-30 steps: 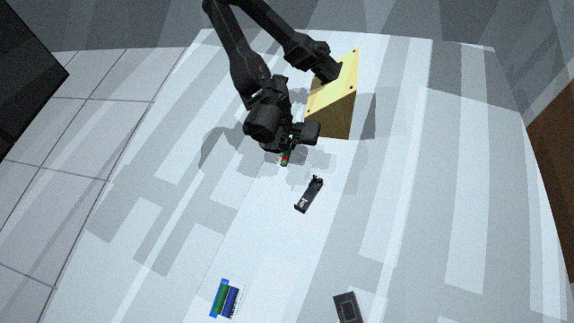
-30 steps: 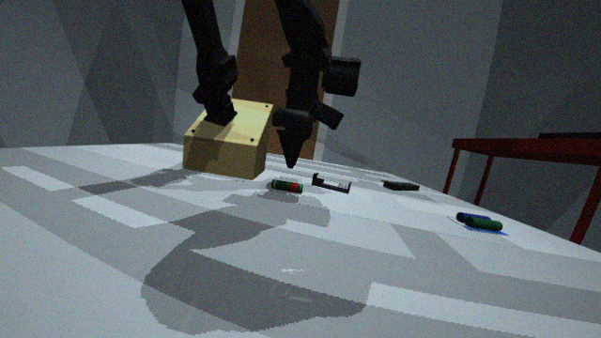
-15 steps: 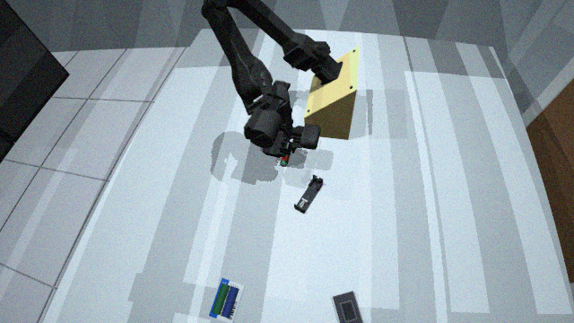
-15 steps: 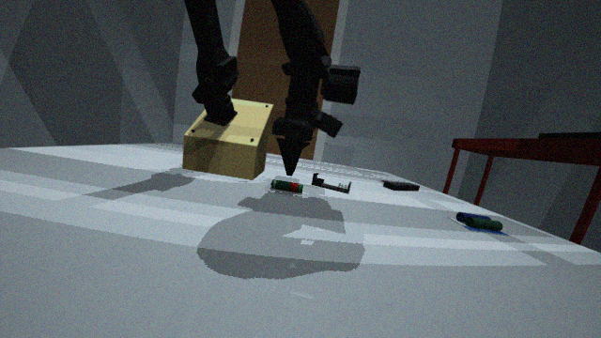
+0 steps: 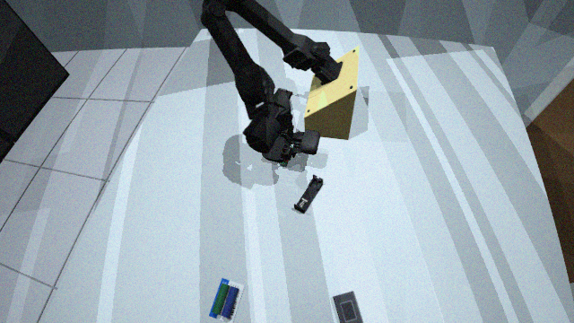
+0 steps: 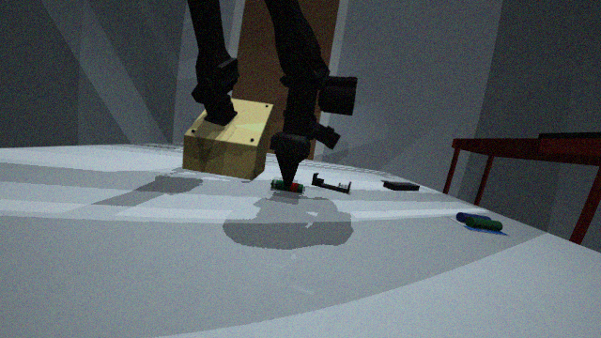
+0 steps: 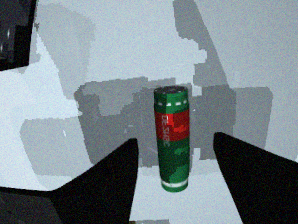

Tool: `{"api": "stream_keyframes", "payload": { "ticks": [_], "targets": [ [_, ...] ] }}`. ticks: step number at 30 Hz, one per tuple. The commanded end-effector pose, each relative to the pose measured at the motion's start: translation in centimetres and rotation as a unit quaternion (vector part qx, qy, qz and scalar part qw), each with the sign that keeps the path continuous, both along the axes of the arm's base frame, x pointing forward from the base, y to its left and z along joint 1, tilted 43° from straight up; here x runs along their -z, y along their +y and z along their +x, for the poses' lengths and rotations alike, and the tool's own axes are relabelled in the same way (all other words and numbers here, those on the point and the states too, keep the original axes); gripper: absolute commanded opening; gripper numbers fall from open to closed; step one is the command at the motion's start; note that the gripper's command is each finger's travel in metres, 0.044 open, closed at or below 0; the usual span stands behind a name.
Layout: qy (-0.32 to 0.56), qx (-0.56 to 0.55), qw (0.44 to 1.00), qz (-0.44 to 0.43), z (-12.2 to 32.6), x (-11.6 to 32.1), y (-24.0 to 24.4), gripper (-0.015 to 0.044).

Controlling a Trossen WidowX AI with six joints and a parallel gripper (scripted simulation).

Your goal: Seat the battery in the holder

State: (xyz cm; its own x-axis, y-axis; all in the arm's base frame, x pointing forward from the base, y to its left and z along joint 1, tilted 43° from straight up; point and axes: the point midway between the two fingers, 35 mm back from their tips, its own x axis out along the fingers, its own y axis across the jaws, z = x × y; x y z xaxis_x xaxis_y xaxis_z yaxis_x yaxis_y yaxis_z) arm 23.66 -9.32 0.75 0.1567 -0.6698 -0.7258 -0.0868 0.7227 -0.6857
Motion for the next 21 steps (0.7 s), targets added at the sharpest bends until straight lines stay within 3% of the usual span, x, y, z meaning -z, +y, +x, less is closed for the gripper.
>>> {"api": "stream_keyframes", "payload": {
  "ticks": [1,6,11,21],
  "targets": [
    [0.006,-0.001,1.000,0.001,-0.12,0.66,-0.44,0.0221],
    [0.006,-0.001,1.000,0.000,-0.11,1.01,-0.83,0.0221],
    [0.006,-0.001,1.000,0.000,-0.11,1.01,-0.83,0.0089],
    [0.006,-0.001,1.000,0.000,-0.11,0.95,-0.76,0.0058]
  ]
}}
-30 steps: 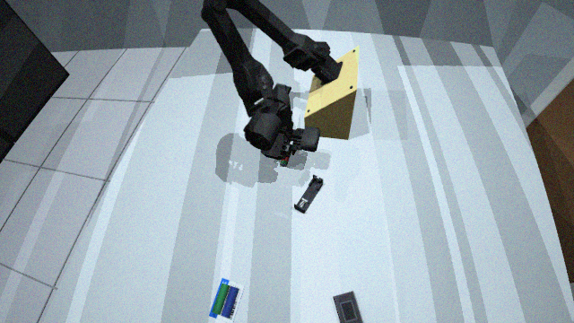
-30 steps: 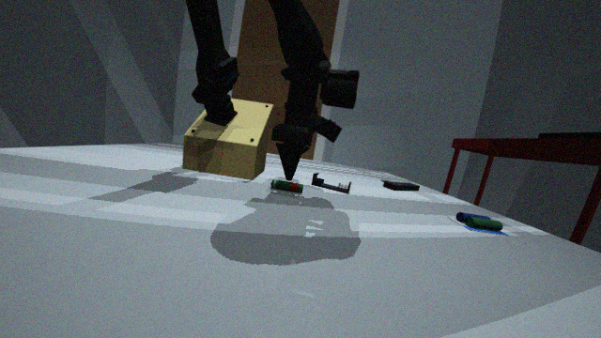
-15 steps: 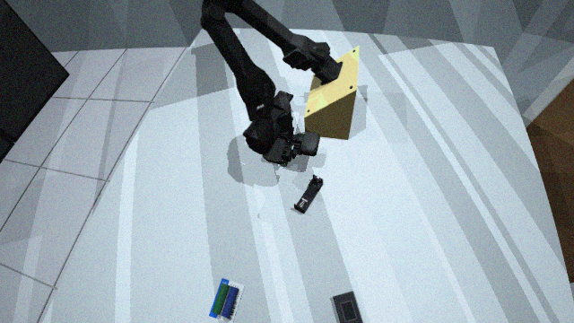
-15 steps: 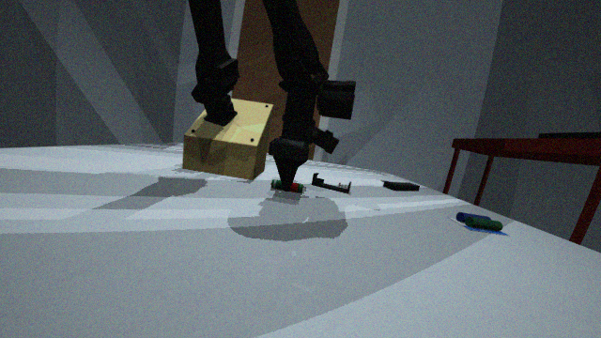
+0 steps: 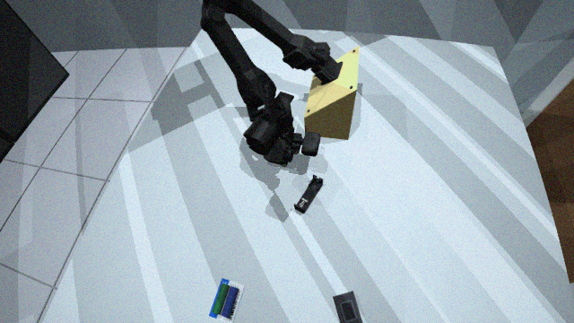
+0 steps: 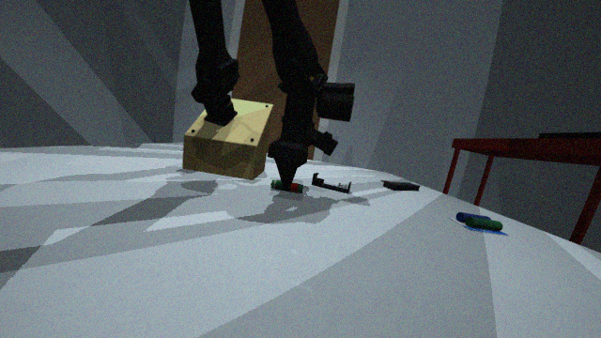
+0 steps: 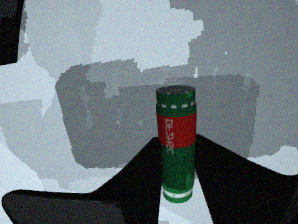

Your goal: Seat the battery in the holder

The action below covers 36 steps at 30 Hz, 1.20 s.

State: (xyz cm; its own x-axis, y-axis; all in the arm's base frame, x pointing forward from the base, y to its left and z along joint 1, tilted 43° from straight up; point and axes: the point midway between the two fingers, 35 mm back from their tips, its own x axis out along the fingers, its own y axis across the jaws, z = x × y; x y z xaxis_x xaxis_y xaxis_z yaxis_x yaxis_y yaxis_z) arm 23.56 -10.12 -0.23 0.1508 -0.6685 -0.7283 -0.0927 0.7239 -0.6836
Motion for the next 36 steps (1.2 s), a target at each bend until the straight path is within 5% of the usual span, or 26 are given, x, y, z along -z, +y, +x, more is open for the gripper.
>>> {"api": "stream_keyframes", "payload": {
  "ticks": [1,13,36],
  "targets": [
    [0.002,-0.001,1.000,0.000,0.0,-0.2,0.3,0.0058],
    [0.001,0.000,1.000,0.001,-0.6,-3.6,3.4,0.0058],
    [-0.111,0.117,0.986,0.035,8.4,-0.2,13.2,0.0058]
  ]
}}
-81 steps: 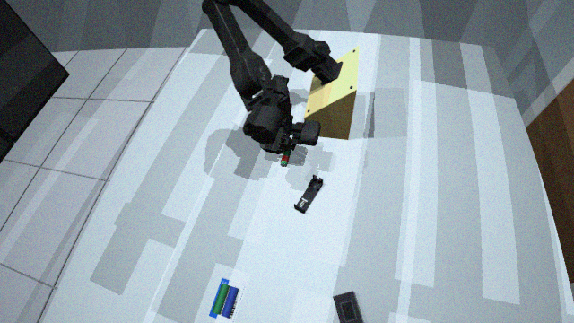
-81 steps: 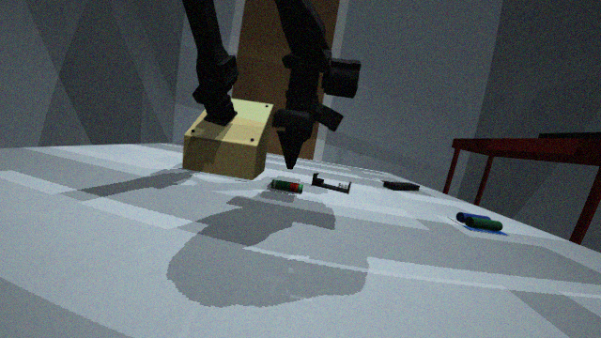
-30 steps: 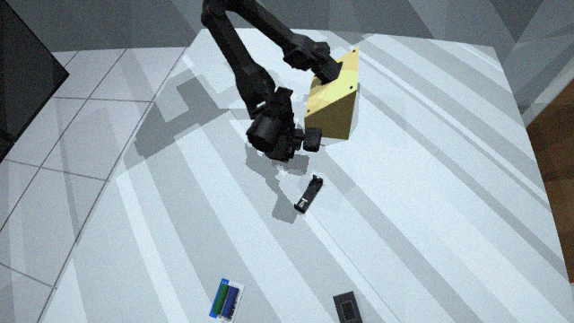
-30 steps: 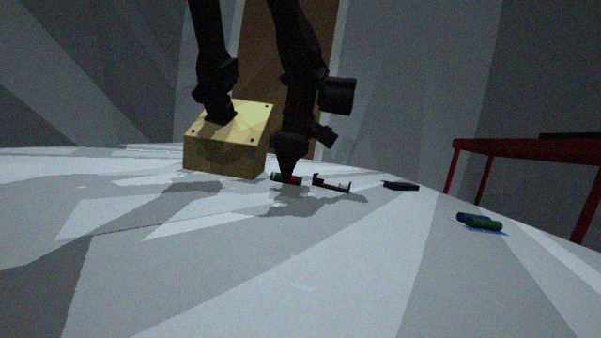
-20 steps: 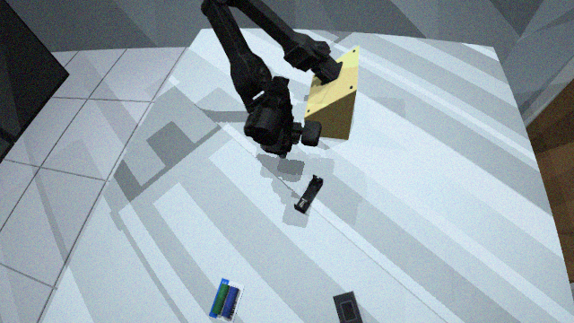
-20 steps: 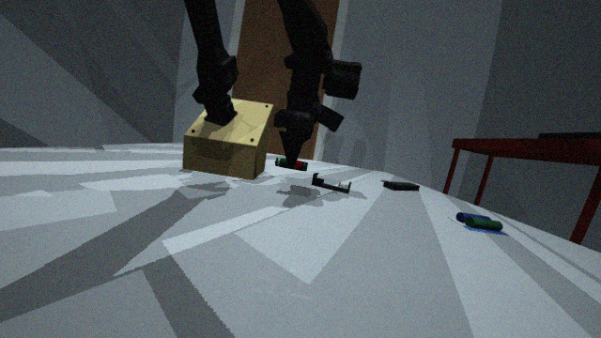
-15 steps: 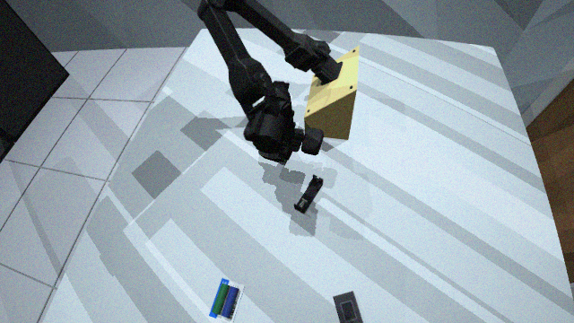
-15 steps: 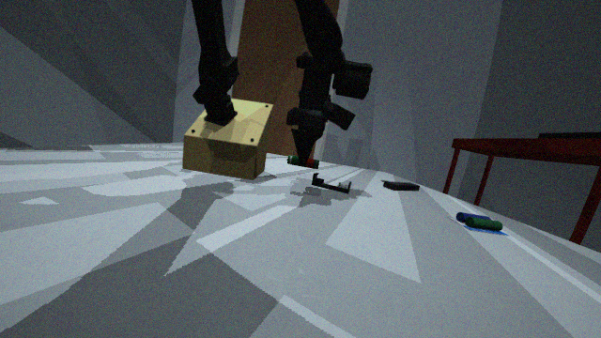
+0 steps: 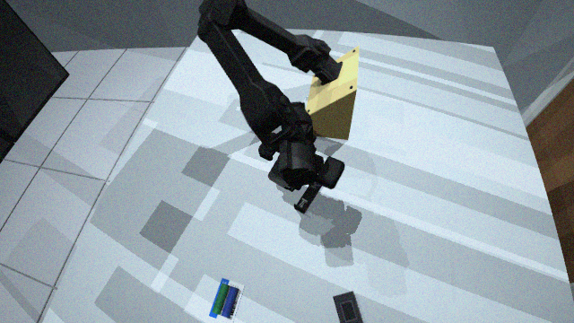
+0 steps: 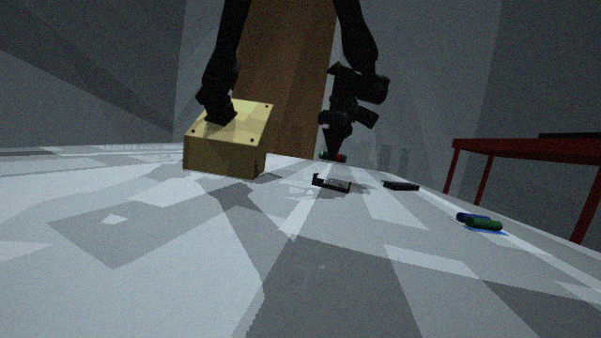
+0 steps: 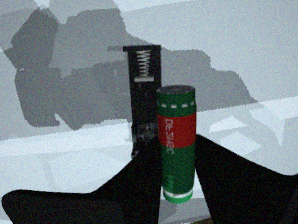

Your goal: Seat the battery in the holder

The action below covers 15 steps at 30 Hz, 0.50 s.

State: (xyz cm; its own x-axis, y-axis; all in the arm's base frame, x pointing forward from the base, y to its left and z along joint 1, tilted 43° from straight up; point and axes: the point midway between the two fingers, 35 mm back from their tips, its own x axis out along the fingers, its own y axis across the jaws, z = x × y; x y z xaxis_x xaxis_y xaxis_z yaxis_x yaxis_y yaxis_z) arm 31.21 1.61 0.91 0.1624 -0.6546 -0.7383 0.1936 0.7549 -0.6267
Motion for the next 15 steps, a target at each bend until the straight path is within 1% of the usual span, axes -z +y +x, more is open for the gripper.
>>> {"api": "stream_keyframes", "payload": {
  "ticks": [1,5,15],
  "targets": [
    [-0.013,0.017,1.000,0.004,0.9,1.1,1.7,0.0058],
    [-0.009,0.023,1.000,0.006,0.9,1.3,1.6,0.0058],
    [0.073,0.090,0.993,0.028,0.8,3.8,-0.7,0.0058]
  ]
}}
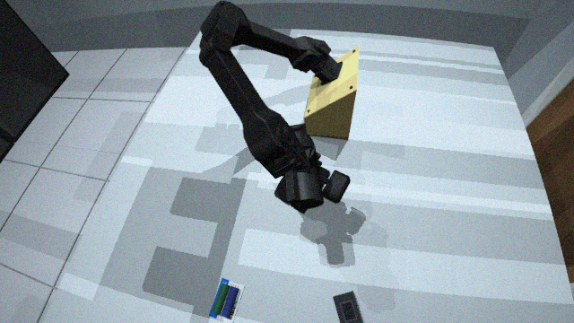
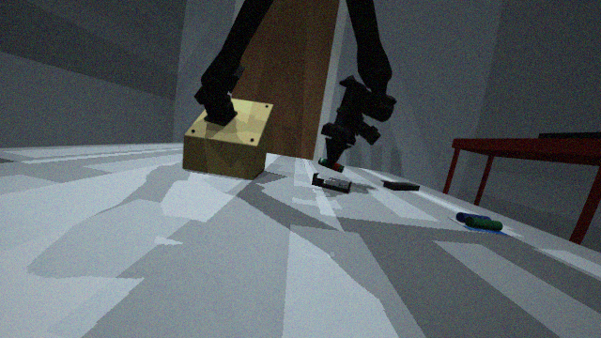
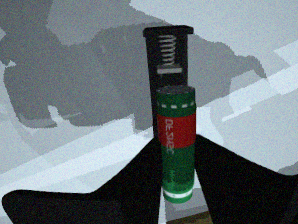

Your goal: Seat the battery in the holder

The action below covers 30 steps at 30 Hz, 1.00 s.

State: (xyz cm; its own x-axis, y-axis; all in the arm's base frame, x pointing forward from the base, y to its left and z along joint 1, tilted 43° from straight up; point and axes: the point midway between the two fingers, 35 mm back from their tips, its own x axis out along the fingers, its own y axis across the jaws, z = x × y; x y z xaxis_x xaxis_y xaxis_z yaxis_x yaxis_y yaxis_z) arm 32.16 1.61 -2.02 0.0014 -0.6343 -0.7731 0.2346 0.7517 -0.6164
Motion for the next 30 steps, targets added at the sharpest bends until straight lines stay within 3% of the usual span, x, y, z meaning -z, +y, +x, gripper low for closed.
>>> {"api": "stream_keyframes", "payload": {
  "ticks": [1,30],
  "targets": [
    [0.031,0.028,0.999,0.010,-0.14,1.07,-0.84,0.0058],
    [0.092,0.079,0.992,0.029,0.67,1.73,-1.63,0.0058]
  ]
}}
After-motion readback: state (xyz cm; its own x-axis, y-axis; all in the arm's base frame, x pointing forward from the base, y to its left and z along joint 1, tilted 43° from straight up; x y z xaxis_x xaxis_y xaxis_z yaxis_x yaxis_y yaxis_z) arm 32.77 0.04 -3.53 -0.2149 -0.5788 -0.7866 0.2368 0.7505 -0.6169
